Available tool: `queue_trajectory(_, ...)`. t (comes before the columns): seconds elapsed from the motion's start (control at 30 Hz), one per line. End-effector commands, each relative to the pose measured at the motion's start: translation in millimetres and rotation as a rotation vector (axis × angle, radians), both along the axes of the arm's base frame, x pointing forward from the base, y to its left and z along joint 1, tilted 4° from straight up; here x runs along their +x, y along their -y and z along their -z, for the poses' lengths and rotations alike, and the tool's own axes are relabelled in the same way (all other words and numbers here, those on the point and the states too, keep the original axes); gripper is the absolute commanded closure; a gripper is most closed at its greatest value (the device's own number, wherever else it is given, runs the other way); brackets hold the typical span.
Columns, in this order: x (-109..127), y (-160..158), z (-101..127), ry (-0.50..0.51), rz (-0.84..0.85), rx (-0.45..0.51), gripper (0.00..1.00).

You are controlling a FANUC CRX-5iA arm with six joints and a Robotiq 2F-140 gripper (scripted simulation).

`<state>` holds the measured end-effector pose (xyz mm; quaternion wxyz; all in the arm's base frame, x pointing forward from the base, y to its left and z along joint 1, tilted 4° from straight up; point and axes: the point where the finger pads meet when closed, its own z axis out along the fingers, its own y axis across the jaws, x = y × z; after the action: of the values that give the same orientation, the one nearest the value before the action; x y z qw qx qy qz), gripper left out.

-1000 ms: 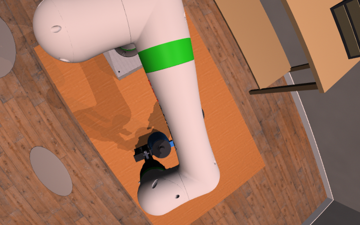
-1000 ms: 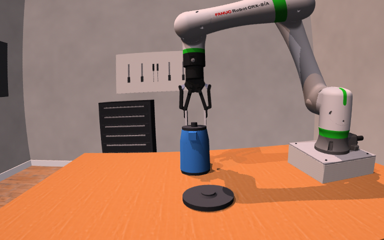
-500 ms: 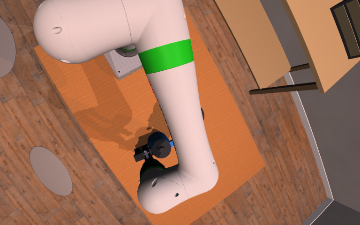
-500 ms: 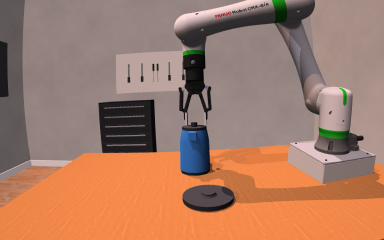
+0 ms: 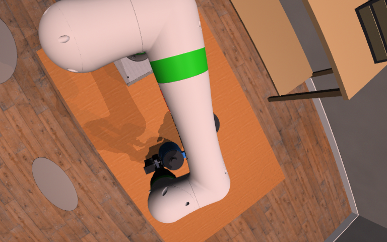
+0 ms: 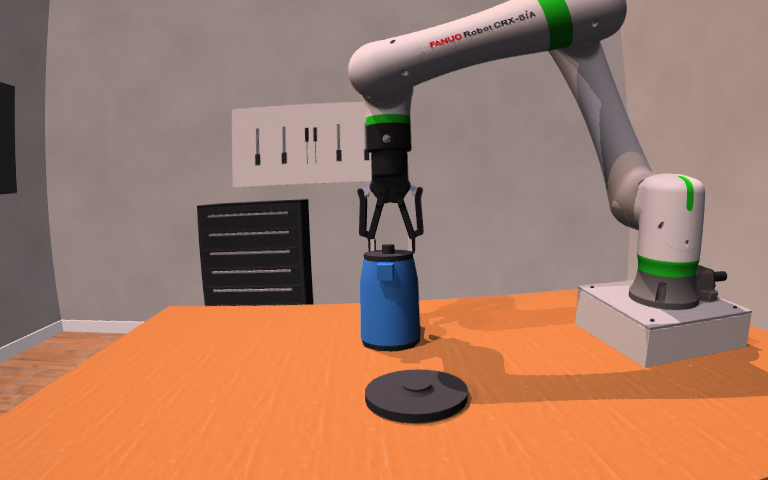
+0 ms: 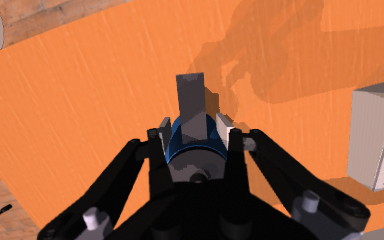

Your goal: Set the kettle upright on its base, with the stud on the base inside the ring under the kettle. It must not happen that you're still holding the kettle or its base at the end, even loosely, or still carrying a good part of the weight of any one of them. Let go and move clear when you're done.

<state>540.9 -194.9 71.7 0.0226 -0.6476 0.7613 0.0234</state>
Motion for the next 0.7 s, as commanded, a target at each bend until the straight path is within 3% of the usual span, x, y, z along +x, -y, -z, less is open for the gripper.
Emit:
queue_trajectory(0.0, 0.3, -0.2, 5.2, 0.001, 0.0, 0.0, 0.53)
queue_trajectory(0.67, 0.3, -0.6, 11.4, 0.001, 0.0, 0.0, 0.53)
